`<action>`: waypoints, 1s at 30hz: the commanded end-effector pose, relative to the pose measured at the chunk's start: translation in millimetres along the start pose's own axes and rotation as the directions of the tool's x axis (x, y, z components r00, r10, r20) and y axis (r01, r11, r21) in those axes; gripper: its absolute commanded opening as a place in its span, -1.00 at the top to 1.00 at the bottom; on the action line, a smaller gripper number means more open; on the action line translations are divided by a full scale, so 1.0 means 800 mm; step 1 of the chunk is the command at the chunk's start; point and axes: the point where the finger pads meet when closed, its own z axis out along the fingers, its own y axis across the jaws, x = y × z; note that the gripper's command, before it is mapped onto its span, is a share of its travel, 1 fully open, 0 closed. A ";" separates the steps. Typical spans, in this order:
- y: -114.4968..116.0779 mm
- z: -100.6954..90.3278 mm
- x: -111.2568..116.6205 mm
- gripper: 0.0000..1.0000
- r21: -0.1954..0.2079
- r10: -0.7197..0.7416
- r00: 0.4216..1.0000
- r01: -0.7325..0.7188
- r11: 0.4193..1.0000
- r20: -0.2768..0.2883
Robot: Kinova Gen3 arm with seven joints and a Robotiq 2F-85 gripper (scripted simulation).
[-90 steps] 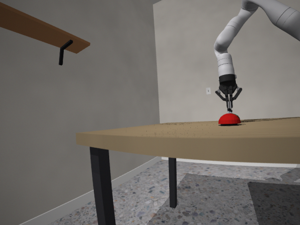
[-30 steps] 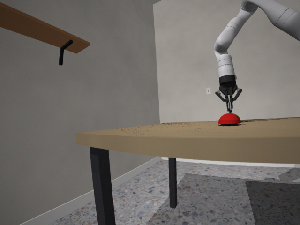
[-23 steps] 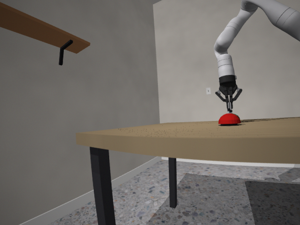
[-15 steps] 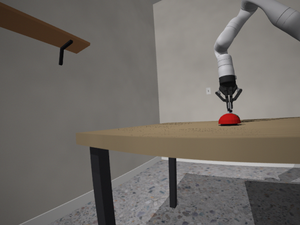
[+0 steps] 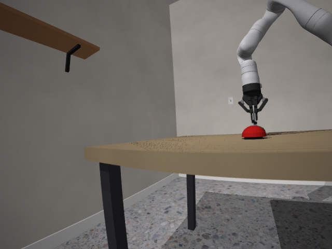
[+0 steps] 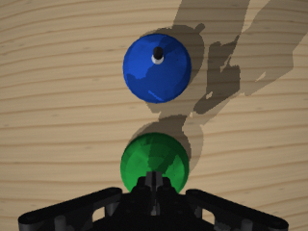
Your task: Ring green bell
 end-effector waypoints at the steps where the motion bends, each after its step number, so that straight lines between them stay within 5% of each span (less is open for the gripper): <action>1: 0.001 0.001 -0.001 1.00 -0.002 -0.001 1.000 0.001 1.000 0.001; 18: 0.001 -0.008 -0.001 1.00 -0.002 -0.001 1.000 0.001 1.000 0.001; 30: 0.001 -0.045 -0.001 1.00 -0.002 -0.001 1.000 0.001 1.000 0.001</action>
